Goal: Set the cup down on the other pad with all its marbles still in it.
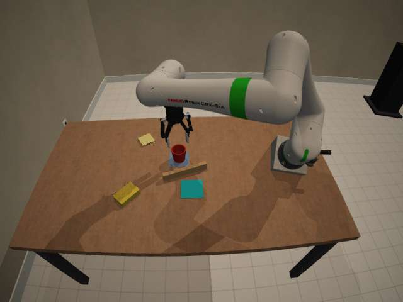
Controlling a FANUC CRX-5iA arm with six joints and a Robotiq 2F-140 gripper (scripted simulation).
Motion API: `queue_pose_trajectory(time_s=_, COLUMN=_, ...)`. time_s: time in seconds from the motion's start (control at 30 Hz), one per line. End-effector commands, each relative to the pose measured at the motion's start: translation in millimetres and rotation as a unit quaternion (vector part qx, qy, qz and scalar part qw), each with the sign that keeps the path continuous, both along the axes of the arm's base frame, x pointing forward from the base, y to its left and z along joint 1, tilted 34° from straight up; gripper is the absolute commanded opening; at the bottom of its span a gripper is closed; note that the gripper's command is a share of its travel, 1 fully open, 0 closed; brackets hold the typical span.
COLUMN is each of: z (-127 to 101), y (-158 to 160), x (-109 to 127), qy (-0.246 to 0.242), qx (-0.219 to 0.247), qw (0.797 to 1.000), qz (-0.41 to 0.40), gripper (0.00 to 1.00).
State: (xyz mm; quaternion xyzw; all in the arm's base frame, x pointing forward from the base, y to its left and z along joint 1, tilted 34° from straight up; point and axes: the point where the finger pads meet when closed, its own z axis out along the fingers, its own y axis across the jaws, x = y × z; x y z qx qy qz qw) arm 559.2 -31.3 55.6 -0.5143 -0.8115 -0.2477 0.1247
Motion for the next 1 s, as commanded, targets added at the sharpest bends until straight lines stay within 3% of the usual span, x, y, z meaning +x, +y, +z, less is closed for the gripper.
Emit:
queue_pose_trajectory(time_s=0.0, z=0, y=-1, x=0, qy=-0.016, qx=0.012, qw=1.0, qz=0.013, gripper=0.59)
queue_pose_trajectory(time_s=0.5, z=-6, y=3, x=0, qy=-0.016, qx=0.014, qw=1.0, qz=0.013, gripper=0.59)
queue_pose_trajectory(time_s=0.97, z=-41, y=27, x=3, qy=-0.016, qx=0.014, qw=1.0, qz=0.013, gripper=0.59)
